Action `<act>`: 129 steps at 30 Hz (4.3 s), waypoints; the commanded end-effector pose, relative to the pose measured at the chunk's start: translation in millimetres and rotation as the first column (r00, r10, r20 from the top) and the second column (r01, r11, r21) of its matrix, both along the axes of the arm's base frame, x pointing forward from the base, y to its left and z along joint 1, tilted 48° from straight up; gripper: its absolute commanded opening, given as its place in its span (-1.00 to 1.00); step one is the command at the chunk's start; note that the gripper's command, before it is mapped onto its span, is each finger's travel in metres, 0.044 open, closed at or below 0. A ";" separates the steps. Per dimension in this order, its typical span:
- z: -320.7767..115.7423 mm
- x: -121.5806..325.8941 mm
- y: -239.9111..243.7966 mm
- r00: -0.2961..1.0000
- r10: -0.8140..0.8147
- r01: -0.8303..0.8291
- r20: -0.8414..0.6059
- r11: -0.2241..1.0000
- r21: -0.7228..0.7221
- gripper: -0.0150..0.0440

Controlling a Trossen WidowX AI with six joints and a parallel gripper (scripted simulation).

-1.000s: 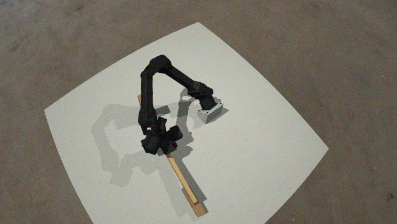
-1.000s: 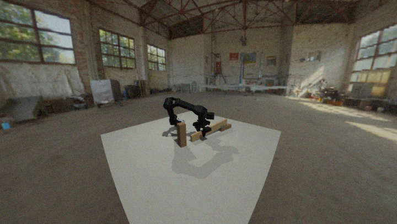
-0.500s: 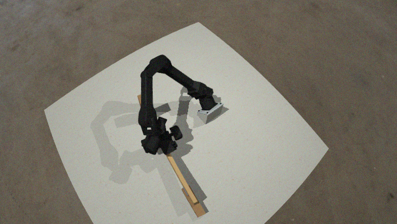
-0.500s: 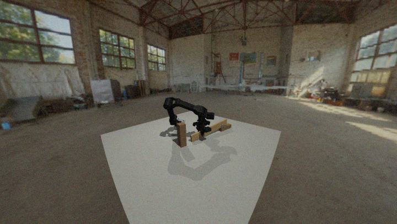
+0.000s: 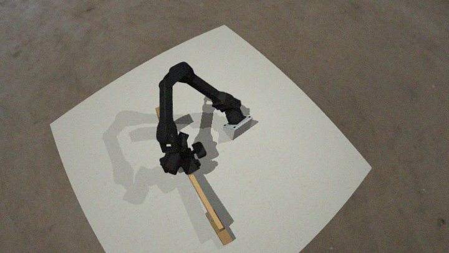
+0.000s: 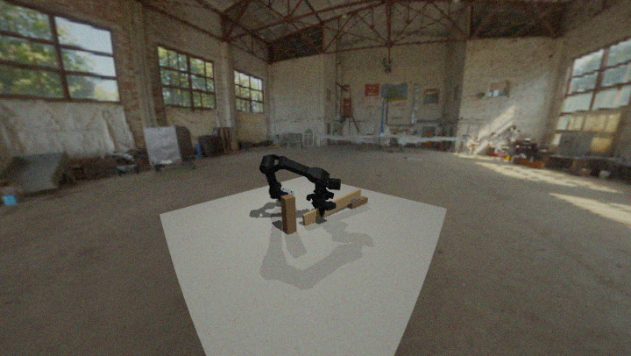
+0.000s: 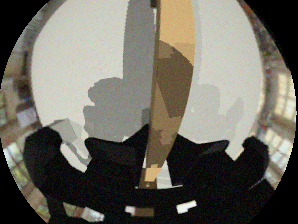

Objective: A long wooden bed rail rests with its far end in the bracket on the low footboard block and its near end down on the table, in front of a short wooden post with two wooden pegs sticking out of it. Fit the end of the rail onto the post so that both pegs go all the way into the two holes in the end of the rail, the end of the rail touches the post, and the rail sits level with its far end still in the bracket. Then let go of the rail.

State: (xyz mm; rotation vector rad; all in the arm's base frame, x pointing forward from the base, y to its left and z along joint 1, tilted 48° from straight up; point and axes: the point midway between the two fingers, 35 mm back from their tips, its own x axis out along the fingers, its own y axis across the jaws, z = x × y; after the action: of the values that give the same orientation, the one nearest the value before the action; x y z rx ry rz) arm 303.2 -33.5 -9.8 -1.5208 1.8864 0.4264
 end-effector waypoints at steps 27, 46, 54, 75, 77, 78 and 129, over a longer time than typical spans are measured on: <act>10.5 2.4 11.3 1.000 0.002 -0.003 -0.002 1.000 -0.001 -0.49; 16.9 3.5 18.3 1.000 0.003 -0.003 -0.002 1.000 -0.001 -0.49; 19.5 3.9 21.3 1.000 0.003 -0.003 -0.002 1.000 -0.001 -0.49; 21.6 4.1 23.6 1.000 0.003 -0.003 -0.002 1.000 -0.001 -0.49; 20.9 3.9 22.9 1.000 0.003 -0.003 -0.002 1.000 -0.001 -0.49; 20.6 3.9 22.5 1.000 0.003 -0.003 -0.002 1.000 -0.001 -0.49; 25.5 1.4 16.6 1.000 0.003 -0.003 -0.002 1.000 -0.001 -0.49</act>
State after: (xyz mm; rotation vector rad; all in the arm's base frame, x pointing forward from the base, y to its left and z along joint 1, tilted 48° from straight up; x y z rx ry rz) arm 304.0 -17.3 12.3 -1.5185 1.8948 0.4263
